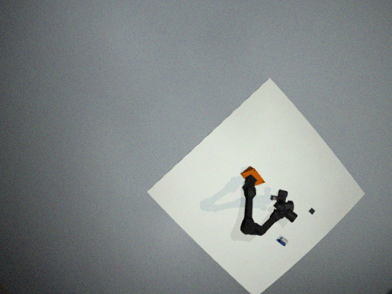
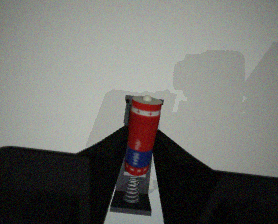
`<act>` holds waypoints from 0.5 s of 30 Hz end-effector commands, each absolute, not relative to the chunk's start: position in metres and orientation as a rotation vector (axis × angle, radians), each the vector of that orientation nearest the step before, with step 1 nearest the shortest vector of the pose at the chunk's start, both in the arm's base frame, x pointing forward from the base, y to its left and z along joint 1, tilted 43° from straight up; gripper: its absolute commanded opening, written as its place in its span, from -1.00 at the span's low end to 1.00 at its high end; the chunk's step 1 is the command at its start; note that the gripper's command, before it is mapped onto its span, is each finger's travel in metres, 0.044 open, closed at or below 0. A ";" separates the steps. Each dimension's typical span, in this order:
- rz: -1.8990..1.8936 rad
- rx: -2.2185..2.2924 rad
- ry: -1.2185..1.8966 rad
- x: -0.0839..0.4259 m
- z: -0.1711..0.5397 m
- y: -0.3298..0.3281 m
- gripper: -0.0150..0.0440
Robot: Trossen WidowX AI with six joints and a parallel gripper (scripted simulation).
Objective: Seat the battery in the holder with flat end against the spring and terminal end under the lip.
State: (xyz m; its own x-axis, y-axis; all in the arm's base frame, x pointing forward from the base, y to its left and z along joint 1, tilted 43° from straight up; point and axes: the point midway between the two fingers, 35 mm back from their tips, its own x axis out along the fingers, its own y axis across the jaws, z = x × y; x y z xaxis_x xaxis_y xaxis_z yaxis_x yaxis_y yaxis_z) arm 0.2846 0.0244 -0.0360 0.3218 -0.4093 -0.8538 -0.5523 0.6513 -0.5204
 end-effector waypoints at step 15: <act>0.133 -0.923 1.265 0.275 -0.035 0.018 -0.24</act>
State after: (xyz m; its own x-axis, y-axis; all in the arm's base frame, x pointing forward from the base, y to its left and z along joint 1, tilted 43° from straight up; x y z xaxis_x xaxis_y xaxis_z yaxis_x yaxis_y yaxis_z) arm 0.2788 0.0196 -0.0345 0.3490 -0.3900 -0.8521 -0.5512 0.6500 -0.5232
